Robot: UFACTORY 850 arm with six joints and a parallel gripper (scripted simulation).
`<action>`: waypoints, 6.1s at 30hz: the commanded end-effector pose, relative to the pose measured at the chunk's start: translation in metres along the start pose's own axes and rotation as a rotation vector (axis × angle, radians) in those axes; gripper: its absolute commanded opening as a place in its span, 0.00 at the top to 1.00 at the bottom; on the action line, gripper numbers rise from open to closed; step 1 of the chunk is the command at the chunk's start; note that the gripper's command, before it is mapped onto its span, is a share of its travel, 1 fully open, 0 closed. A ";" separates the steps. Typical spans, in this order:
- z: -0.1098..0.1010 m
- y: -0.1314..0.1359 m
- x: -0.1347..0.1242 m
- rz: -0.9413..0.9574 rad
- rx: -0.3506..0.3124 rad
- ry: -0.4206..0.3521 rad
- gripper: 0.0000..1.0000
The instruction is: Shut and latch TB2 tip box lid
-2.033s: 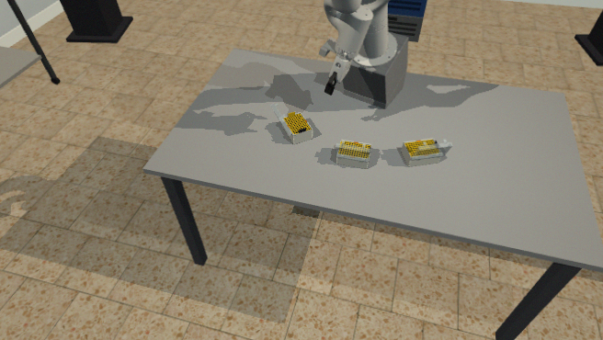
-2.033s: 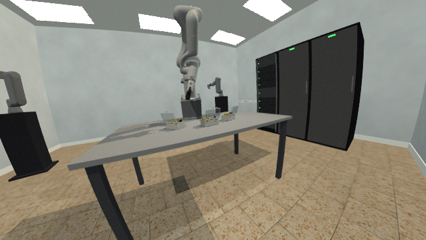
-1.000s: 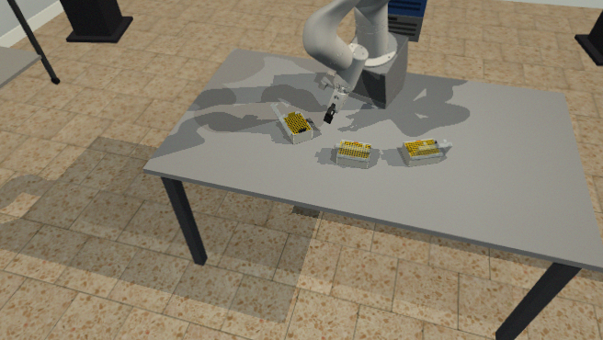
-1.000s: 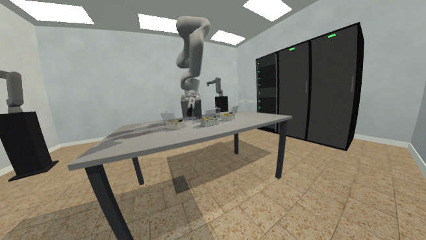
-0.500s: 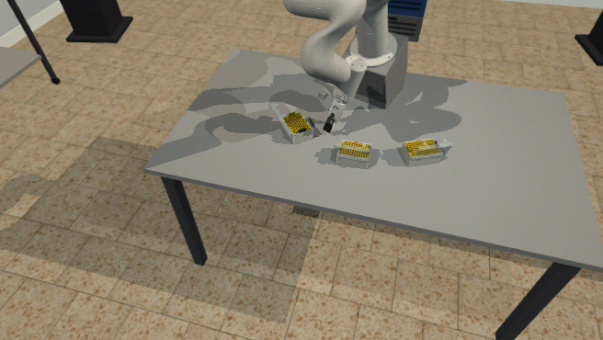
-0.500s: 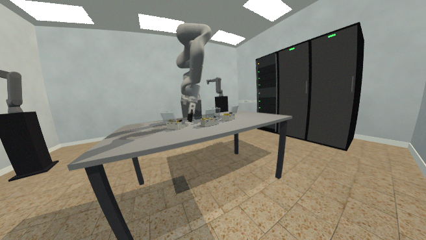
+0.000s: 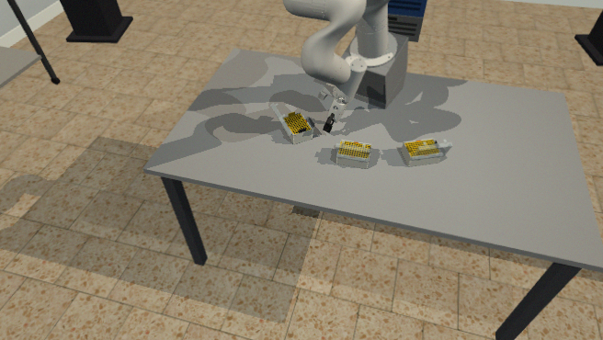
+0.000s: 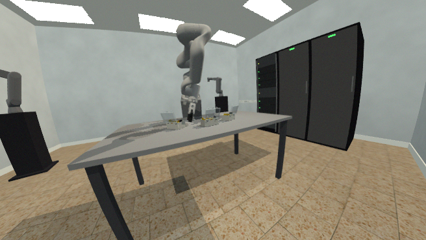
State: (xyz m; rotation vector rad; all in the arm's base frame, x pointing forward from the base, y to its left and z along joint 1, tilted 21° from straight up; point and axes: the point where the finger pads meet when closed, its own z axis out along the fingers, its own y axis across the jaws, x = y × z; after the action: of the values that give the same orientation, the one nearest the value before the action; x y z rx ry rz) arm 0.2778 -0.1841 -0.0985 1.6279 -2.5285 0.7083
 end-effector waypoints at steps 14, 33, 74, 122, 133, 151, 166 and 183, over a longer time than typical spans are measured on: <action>0.000 0.000 0.000 0.000 0.000 0.000 0.00; 0.000 0.000 0.000 0.000 0.000 0.000 0.00; -0.145 0.000 0.039 0.000 0.000 0.000 0.00; -0.187 0.022 -0.118 -0.871 0.234 0.000 0.00; -0.148 0.022 -0.128 -0.871 0.233 0.000 0.00; -0.071 0.022 -0.149 -0.871 0.233 0.000 0.00; -0.042 0.022 -0.156 -0.871 0.233 0.000 0.00; -0.042 0.022 -0.156 -0.871 0.233 0.000 0.00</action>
State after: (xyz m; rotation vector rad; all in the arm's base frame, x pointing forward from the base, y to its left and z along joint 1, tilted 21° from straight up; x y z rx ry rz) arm 0.3197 -0.0269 -0.1131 2.4852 -1.4798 0.8703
